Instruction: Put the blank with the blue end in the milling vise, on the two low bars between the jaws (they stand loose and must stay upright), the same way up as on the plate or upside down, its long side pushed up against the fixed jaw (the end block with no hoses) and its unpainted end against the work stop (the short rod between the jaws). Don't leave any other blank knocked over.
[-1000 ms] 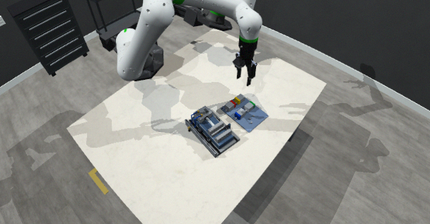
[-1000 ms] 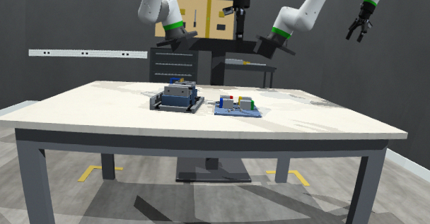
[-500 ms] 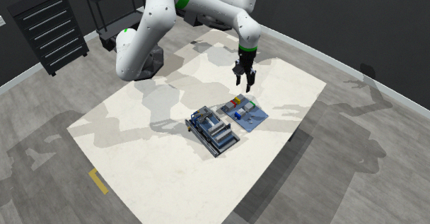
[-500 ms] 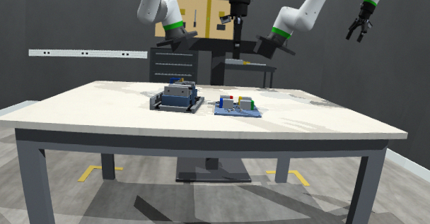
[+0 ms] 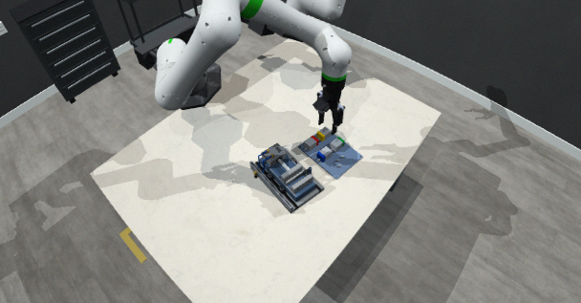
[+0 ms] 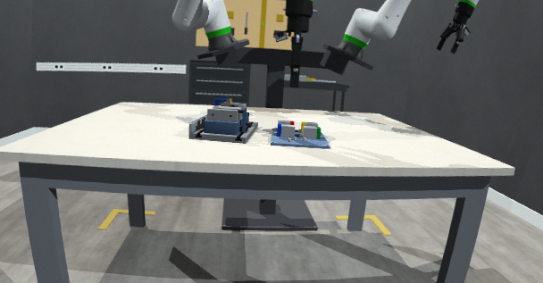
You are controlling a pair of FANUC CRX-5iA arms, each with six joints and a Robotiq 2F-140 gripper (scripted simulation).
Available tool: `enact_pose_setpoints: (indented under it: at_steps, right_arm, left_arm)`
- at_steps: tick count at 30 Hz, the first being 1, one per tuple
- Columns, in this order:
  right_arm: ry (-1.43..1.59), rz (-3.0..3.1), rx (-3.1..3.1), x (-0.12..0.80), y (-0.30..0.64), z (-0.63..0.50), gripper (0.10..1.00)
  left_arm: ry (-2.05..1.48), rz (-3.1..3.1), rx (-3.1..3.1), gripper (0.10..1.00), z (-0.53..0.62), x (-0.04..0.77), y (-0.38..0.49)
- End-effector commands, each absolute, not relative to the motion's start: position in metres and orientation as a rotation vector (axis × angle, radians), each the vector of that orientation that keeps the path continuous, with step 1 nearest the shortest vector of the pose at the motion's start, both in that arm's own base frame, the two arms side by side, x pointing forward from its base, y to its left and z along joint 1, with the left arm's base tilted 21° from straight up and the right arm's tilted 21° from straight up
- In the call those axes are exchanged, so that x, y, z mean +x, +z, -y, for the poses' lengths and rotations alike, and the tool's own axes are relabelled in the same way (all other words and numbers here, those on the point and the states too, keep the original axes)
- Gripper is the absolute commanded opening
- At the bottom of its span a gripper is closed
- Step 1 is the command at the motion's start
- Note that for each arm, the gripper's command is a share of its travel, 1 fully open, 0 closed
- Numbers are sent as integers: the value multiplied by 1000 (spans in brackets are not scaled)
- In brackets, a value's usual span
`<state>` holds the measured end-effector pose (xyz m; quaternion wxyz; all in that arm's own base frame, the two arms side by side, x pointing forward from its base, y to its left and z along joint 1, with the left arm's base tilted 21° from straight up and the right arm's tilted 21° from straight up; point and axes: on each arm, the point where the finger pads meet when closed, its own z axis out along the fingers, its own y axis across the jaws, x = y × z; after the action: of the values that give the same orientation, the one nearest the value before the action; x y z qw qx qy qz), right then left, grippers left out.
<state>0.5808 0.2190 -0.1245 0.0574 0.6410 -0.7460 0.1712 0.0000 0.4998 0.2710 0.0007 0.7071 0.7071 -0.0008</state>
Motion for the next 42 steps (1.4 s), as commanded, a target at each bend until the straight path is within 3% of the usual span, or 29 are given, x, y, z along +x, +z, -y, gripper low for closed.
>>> enact_pose_setpoints:
  at_steps: [1,25,42]
  right_arm:
    - [520,2263,1945,585,-133,-213,525]
    - [520,2263,1946,612,-199,-166,525]
    - [521,2263,1946,609,-192,-171,525]
  left_arm:
    - [0,-2221,2221,1000,-500,0,272]
    - [0,-2221,2221,1000,-500,0,272]
    - [0,-2221,2221,1000,-500,0,272]
